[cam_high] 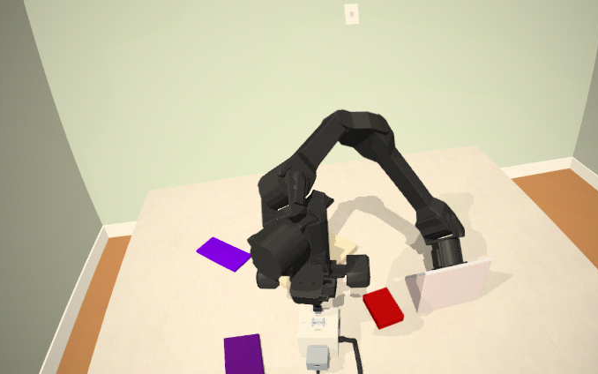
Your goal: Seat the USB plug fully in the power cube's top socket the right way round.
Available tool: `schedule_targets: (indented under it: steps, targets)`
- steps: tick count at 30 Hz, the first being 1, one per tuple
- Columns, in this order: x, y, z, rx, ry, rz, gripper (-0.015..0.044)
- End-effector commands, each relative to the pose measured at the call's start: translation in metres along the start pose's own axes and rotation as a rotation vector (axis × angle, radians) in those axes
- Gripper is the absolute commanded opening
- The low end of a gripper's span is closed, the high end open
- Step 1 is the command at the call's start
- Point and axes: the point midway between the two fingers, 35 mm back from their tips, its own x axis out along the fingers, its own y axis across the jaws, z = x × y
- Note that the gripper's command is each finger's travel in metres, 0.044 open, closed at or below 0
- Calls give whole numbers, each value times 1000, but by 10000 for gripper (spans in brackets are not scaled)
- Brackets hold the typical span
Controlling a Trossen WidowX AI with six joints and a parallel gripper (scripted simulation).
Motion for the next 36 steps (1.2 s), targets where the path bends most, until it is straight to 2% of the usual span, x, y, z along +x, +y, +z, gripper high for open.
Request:
schedule_targets:
  steps: [1,36]
  targets:
    - [0,0,1,-2,-9,2,0]
    - [4,0,3,-3,-42,1,0]
